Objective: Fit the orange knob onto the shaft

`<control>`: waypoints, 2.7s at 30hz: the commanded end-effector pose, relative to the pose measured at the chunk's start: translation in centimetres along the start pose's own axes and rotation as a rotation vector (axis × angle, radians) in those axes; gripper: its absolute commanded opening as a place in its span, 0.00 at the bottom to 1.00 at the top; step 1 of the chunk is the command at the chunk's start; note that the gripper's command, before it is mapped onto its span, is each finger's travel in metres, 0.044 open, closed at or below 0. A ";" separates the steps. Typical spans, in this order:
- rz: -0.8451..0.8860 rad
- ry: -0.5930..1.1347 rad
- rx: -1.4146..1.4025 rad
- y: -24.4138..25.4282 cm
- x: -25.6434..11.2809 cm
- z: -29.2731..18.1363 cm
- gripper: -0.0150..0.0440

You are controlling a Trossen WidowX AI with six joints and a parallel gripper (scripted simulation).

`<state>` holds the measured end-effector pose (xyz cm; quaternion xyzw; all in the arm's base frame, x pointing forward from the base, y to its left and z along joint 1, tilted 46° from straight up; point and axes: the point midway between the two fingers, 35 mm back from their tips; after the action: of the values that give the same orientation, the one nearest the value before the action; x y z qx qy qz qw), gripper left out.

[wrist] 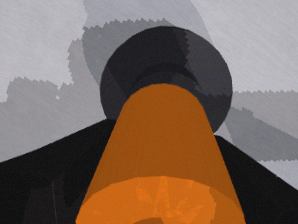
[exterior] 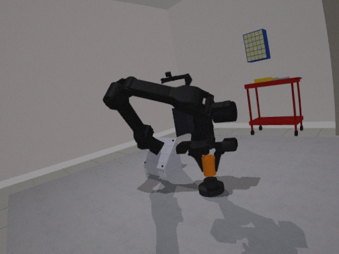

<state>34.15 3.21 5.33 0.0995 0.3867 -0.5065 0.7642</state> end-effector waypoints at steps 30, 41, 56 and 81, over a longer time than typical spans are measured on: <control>0.001 0.000 0.213 -0.1 0.0 -0.1 0.25; 0.001 0.001 0.222 -0.3 -0.4 0.0 0.25; 0.001 0.001 0.422 -0.2 0.0 -0.1 0.25; 0.001 0.001 0.632 0.0 -0.3 0.0 0.25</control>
<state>33.97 3.30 5.53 0.3238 0.2158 -0.6005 0.6986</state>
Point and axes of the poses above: the point midway between the two fingers, 35 mm back from their tips, its own x axis out along the fingers, its own y axis across the jaws, z = x × y, and after that the axes turned 1 degree about x, right-handed
